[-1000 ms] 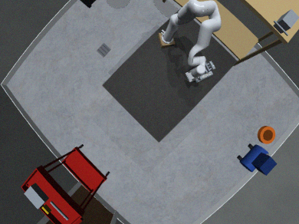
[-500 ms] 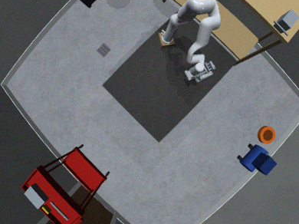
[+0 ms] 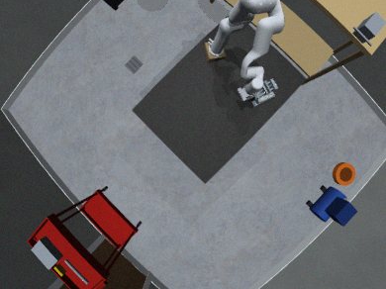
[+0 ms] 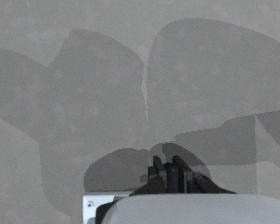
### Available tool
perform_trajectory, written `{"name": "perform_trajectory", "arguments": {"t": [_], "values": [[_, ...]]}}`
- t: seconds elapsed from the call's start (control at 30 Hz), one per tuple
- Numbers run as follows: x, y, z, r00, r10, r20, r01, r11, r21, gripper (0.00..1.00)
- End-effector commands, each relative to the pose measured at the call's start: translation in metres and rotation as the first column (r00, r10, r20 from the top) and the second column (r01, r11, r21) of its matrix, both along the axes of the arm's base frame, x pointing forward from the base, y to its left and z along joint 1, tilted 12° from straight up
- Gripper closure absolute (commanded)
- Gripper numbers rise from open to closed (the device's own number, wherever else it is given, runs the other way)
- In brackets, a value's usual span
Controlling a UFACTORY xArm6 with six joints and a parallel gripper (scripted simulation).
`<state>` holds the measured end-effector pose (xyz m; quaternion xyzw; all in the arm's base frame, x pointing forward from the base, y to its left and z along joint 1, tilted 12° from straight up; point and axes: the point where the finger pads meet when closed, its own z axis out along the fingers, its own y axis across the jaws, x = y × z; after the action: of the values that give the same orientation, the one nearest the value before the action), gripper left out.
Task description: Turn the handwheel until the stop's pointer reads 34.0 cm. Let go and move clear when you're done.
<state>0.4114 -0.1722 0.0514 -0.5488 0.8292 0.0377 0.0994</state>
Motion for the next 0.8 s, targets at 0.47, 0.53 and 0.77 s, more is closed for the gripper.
{"name": "perform_trajectory", "arguments": {"t": [0.47,0.53,0.77], "values": [[0.004,-0.010,0.036,1.000,0.000,0.002,0.000,1.000,-0.001,0.94],[0.006,-0.011,0.038,1.000,0.000,0.002,0.000,1.000,-0.001,0.94],[0.015,-0.016,0.042,1.000,0.000,0.002,0.000,1.000,-0.001,0.94]]}}
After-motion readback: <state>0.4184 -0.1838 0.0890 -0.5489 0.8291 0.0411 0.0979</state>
